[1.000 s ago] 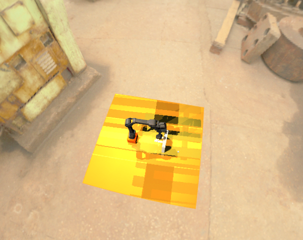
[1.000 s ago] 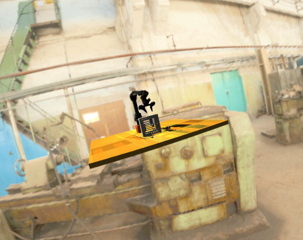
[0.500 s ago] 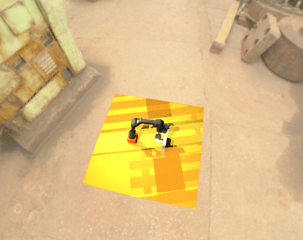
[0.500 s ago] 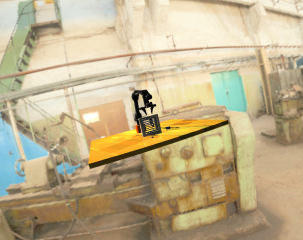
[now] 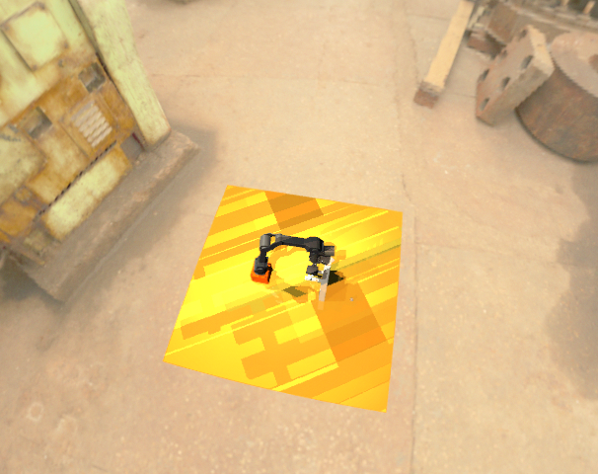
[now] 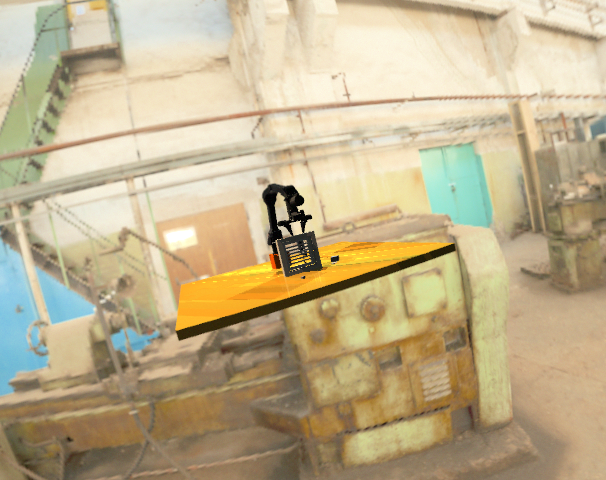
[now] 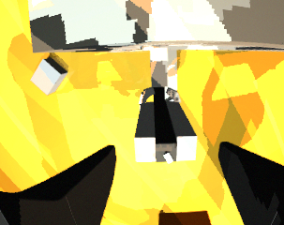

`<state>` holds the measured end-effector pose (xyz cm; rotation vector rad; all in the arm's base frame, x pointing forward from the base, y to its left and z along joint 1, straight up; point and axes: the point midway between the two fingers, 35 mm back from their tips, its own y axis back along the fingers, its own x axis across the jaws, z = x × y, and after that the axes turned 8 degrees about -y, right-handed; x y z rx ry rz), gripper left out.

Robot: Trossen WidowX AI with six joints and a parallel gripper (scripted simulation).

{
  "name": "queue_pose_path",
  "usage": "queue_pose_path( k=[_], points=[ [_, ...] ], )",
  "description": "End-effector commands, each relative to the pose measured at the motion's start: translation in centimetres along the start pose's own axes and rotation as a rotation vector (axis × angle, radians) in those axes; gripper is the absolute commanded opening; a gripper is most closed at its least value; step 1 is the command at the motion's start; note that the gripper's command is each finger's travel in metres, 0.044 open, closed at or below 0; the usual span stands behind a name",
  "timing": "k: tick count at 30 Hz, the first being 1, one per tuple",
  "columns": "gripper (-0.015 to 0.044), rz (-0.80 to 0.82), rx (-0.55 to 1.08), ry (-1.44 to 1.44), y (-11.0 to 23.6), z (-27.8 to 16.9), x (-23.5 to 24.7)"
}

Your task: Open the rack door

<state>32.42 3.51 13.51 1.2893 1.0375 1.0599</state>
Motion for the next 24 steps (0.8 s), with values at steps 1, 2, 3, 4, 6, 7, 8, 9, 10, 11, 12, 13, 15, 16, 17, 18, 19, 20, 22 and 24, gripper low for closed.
queue_pose_path(
  k=[1,2,3,4,6,7,8,9,10,11,12,13,15,16,17,18,19,20,22,24],
  points=[
    [0.0291,0.006,0.001,-0.005,-0.6,0.0,0.1],
    [0.0291,0.006,0.001,-0.005,-0.7,0.0,0.1],
    [0.0291,0.006,0.001,-0.005,-0.9,0.0,0.1],
    [0.0291,0.006,0.001,-0.005,-1.0,0.0,0.1],
    [0.0291,0.006,0.001,-0.005,-1.4,0.0,0.1],
    [0.0291,0.006,0.001,-0.005,-1.5,0.0,0.1],
    [0.0291,0.006,0.001,-0.005,-1.7,0.0,0.1],
    [0.0291,0.006,0.001,-0.005,-1.9,0.0,0.1],
    [0.0291,0.006,0.001,-0.005,-2.0,0.0,0.1],
    [0.0291,0.006,0.001,-0.005,-2.2,0.0,0.1],
    [0.0291,0.006,0.001,-0.005,-2.4,0.0,0.1],
    [0.0291,0.006,0.001,-0.005,-2.5,0.0,0.1],
    [0.0291,0.006,0.001,-0.005,-2.8,0.0,0.1],
    [0.0291,0.006,0.001,-0.005,-3.0,0.0,0.1],
    [0.0291,0.006,0.001,-0.005,-3.2,0.0,0.1],
    [0.0291,0.006,0.001,-0.005,-3.3,0.0,0.1],
    [0.0291,0.006,0.001,-0.005,-3.5,0.0,0.1],
    [0.0291,0.006,0.001,-0.005,-3.6,0.0,0.1],
    [0.0291,0.006,0.001,-0.004,-4.0,-0.1,0.1],
    [0.0291,0.006,0.001,-0.004,-4.3,-0.1,0.1]
  ],
)
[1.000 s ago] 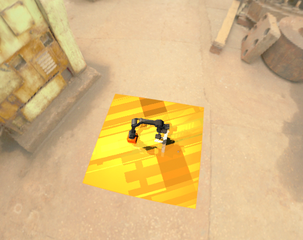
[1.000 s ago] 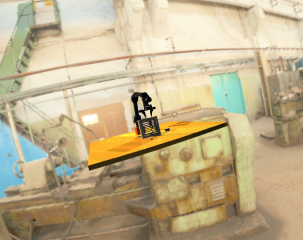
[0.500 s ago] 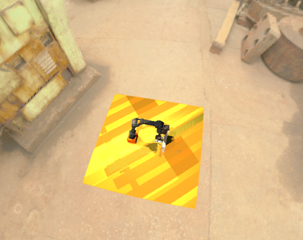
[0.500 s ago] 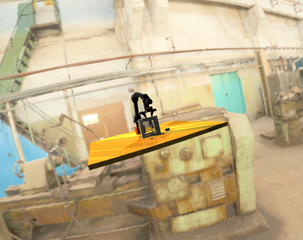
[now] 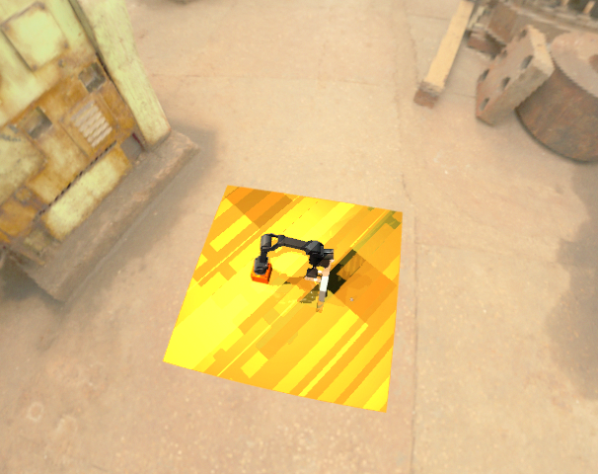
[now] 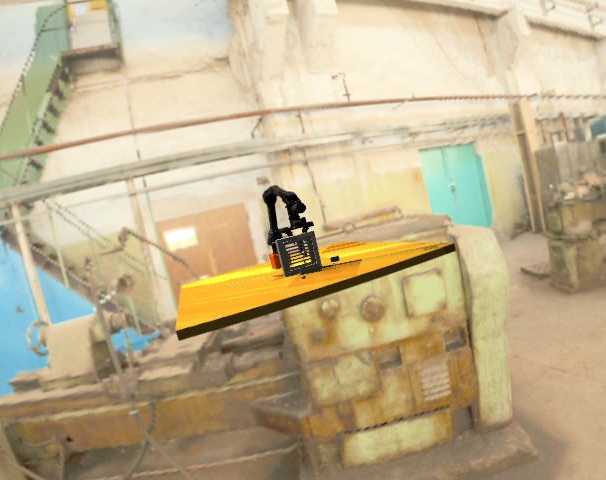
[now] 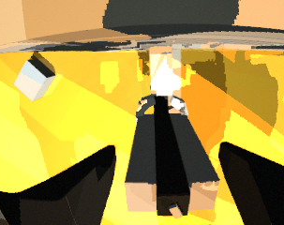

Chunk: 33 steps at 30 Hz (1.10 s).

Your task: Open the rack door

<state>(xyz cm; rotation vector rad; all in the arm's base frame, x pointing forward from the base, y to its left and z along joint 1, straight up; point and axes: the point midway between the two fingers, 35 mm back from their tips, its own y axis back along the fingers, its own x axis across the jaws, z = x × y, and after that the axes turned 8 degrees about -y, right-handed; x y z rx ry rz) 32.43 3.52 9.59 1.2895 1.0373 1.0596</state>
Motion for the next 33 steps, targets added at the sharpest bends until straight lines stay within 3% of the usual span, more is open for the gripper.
queue_pose_path(
  k=[1,6,12,29,33],
  points=[
    [0.0291,0.006,0.001,-0.004,-0.54,-0.04,0.09],
    [0.0291,0.006,0.001,-0.004,-1.1,-0.11,0.07],
    [0.0134,0.006,0.001,-0.004,-1.1,-0.11,0.07],
    [0.002,0.006,0.001,-0.004,-1.1,-0.11,0.07],
    [0.0019,0.006,0.001,0.004,-1.1,-0.11,0.06]
  ],
)
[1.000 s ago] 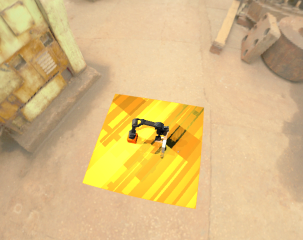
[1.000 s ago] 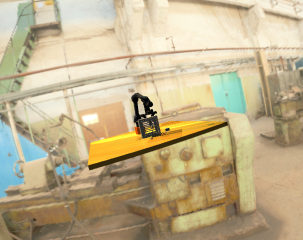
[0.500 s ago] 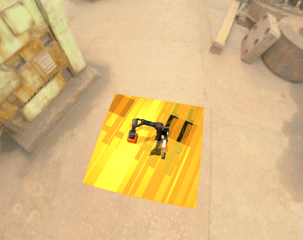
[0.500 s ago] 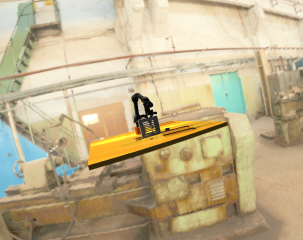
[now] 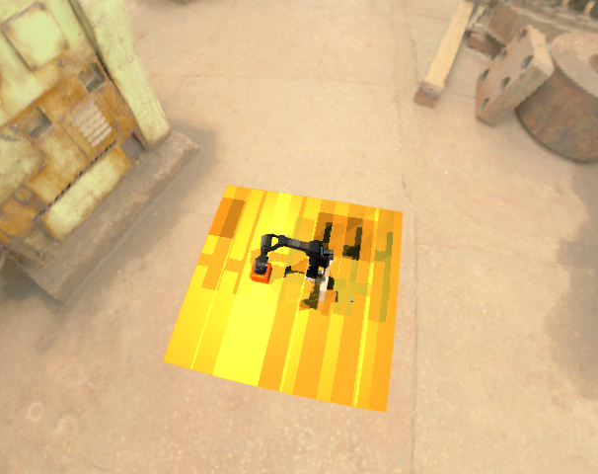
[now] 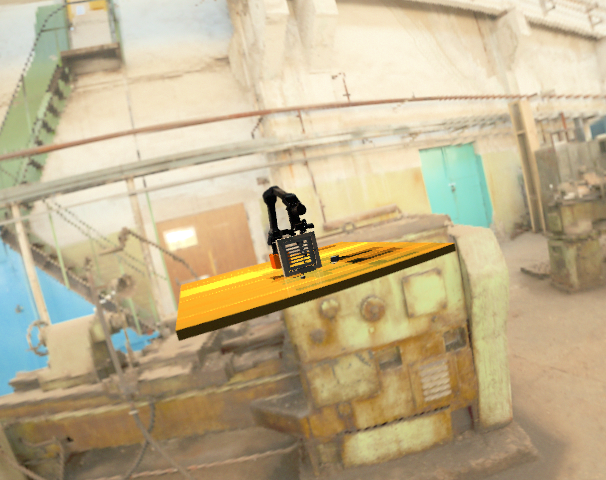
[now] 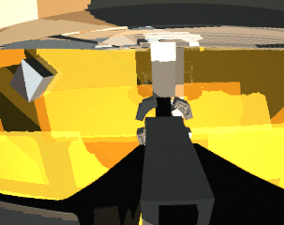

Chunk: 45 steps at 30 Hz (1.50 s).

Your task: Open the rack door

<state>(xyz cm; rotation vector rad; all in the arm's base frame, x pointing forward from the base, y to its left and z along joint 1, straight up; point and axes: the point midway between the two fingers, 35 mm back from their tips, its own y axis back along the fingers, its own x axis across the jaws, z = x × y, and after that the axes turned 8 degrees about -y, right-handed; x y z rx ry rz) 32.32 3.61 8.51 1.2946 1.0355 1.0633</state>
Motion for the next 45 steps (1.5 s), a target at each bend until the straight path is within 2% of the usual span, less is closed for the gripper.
queue_pose_path(
  k=[1,38,45],
  points=[
    [0.0019,0.0,-0.001,0.028,-0.02,0.03,0.0],
    [0.0019,-0.001,-0.001,1.843,-0.03,0.03,0.01],
    [0.0019,-0.001,-0.001,1.916,-0.03,0.03,0.01]
  ],
)
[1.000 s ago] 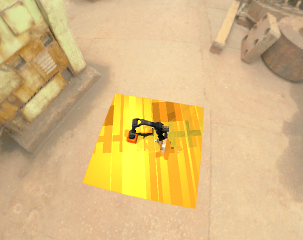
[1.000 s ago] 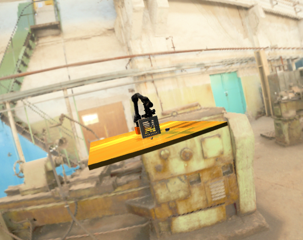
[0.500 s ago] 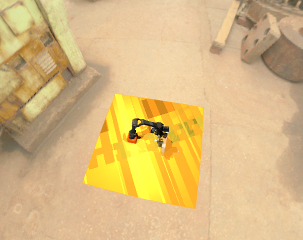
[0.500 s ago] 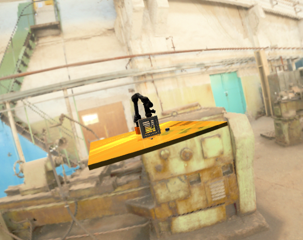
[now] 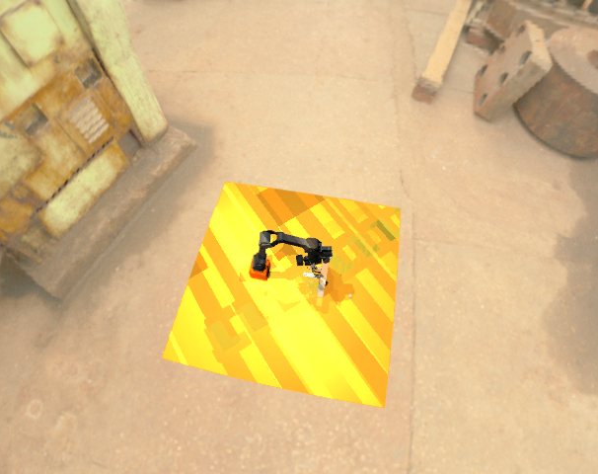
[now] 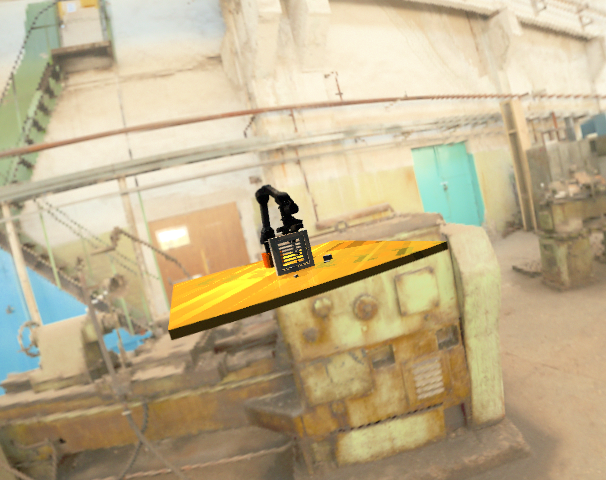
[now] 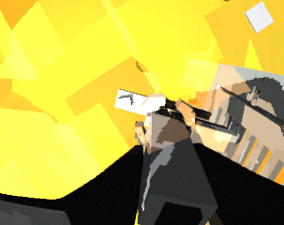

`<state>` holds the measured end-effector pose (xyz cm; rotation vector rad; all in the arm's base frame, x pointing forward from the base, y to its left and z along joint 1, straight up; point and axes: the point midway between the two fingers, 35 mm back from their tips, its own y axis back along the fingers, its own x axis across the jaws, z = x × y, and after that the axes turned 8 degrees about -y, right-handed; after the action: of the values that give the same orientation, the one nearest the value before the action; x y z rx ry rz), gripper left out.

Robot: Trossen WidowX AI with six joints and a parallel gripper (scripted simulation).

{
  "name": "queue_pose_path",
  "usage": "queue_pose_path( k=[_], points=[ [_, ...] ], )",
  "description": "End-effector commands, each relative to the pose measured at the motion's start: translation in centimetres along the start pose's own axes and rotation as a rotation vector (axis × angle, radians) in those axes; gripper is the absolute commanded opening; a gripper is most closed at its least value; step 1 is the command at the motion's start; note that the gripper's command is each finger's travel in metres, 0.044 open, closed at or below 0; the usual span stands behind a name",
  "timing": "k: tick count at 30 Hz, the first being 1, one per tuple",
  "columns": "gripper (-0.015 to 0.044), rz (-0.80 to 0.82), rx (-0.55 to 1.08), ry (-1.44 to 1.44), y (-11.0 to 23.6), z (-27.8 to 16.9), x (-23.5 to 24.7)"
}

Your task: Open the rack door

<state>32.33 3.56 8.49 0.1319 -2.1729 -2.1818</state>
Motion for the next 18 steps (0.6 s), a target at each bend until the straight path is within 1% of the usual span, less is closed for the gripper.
queue_pose_path(
  k=[1,11,12,14,18],
  points=[
    [0.0019,-0.001,0.0,0.029,-0.01,0.05,-0.02],
    [0.0282,-0.001,0.0,0.029,-0.01,0.05,-0.02],
    [0.0291,-0.001,0.0,0.029,-0.01,0.05,-0.02],
    [0.0291,-0.001,0.0,-0.004,-0.01,0.05,-0.02],
    [0.0291,-0.001,0.0,-0.193,0.0,0.05,-0.03]
  ],
)
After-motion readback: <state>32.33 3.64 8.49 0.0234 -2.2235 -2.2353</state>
